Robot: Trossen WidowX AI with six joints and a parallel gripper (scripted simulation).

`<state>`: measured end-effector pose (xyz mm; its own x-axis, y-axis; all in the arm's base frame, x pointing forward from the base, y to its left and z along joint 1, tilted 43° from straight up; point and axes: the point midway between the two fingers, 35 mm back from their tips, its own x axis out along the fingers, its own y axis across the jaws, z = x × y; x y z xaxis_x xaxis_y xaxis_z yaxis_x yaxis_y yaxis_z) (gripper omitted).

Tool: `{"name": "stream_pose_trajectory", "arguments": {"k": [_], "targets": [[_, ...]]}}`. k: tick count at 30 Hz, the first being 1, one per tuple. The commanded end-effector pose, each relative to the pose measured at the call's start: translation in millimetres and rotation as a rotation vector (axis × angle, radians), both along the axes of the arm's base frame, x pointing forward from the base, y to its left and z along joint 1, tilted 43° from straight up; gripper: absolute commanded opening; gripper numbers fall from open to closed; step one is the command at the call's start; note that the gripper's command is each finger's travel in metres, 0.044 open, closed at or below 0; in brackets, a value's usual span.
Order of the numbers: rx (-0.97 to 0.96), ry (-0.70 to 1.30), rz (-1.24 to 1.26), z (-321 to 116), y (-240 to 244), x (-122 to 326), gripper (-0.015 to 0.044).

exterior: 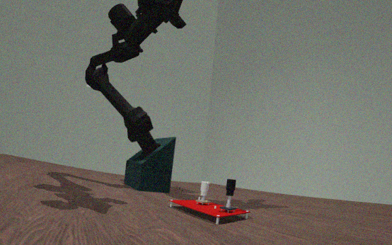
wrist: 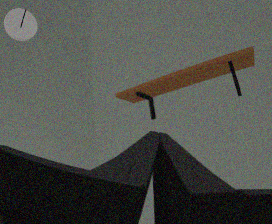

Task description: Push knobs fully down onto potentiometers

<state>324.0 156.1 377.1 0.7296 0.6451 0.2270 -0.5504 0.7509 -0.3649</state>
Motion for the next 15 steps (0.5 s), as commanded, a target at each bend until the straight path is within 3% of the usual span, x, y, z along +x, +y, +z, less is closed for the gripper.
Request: {"name": "stream_pose_trajectory", "arguments": {"k": [1, 15], "targets": [[0.009, 0.124, -0.046, -21.6, 0.2, 19.7, 0.0000], [0.003, 0.519, -0.218, -106.6, -5.7, 66.4, 0.0000]]}}
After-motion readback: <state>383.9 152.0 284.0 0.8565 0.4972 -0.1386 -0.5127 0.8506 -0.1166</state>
